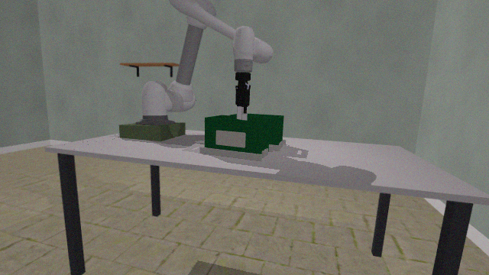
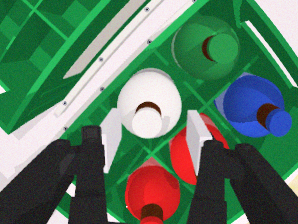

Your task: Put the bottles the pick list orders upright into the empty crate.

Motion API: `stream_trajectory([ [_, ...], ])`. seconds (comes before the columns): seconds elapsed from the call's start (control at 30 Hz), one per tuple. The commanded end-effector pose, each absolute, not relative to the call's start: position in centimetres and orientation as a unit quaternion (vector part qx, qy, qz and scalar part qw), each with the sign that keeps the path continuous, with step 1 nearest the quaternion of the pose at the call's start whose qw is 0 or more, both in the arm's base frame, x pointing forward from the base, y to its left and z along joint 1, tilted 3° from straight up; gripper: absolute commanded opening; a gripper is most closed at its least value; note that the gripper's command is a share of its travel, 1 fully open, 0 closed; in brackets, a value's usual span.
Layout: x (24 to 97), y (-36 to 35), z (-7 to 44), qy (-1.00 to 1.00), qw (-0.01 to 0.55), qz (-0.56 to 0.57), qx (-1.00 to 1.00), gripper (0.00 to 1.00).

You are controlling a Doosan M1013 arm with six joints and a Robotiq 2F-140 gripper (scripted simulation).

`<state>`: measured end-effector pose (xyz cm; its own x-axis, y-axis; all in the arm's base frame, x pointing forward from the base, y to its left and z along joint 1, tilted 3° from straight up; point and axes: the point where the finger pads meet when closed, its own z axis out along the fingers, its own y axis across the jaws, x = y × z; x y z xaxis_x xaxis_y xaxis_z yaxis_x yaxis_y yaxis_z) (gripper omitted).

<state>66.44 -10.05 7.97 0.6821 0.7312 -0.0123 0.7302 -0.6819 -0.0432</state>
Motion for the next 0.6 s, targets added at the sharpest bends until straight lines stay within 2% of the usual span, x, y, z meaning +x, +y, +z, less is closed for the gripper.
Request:
stream_trajectory([
  [0.0, 66.3, -9.7, 7.1, -0.401, 0.019, 0.015, -0.916, 0.38],
  [0.57, 66.2, -9.7, 5.6, -0.401, 0.019, 0.015, -0.916, 0.38],
])
